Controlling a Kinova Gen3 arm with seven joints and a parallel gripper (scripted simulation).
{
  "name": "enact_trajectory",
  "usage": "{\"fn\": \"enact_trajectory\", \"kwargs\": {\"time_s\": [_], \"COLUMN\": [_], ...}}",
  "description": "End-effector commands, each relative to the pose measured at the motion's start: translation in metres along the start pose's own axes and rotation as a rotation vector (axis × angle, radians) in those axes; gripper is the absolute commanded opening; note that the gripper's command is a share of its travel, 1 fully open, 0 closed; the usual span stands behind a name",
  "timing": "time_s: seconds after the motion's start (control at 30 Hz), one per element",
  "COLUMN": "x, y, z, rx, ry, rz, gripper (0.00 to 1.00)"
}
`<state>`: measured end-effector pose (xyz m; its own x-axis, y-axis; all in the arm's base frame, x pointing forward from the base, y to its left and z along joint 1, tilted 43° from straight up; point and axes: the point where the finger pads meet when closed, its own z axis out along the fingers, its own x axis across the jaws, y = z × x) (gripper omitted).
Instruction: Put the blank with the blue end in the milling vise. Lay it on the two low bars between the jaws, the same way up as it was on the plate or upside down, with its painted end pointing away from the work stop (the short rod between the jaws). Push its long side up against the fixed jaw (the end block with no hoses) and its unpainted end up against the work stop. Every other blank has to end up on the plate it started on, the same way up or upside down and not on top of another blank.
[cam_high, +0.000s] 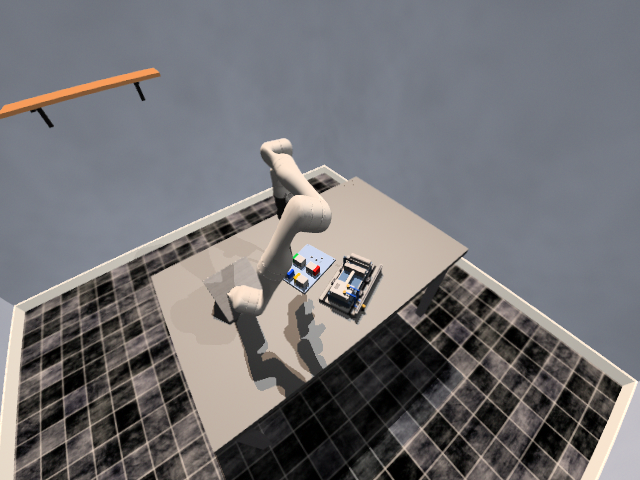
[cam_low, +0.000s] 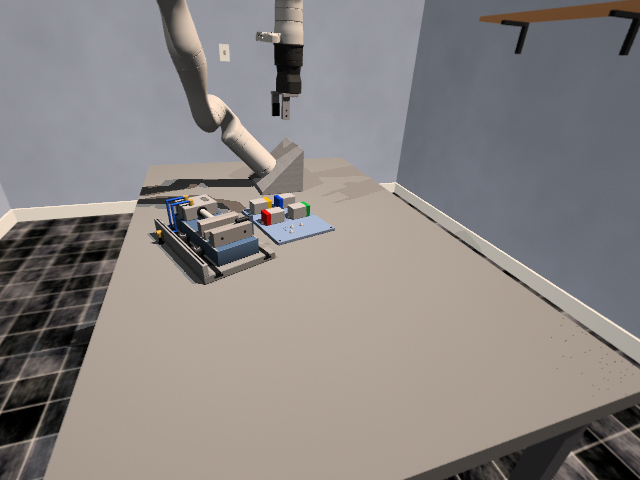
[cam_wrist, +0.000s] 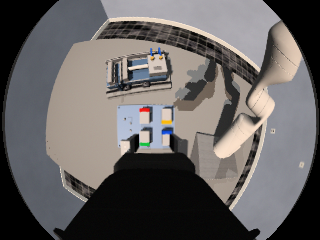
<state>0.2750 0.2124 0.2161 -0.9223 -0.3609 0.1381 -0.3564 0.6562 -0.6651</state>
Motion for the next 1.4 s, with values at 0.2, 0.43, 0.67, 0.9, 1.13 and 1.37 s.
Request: {"fn": "enact_trajectory", "kwargs": {"time_s": [0.2,0.43,0.67,0.9,1.13,1.37], "x": [0.0001,0.0003,0.0004,0.0005,0.0006,0.0007], "y": [-0.0011,-0.0024,-0.0027,-0.0033,-0.0036,-0.0043], "z": [-0.0006,-0.0006,-0.0005,-0.0005,-0.0004,-0.0003], "rx": [-0.001,-0.001,-0.001,-0.001,-0.001,-0.001], "ry": [-0.002,-0.002,-0.002,-0.002,-0.002,-0.002], "rz": [0.000,0.001,0.001,0.001,0.001,0.001], "gripper": [1.00,1.00,1.00,1.00,1.00,1.00]}}
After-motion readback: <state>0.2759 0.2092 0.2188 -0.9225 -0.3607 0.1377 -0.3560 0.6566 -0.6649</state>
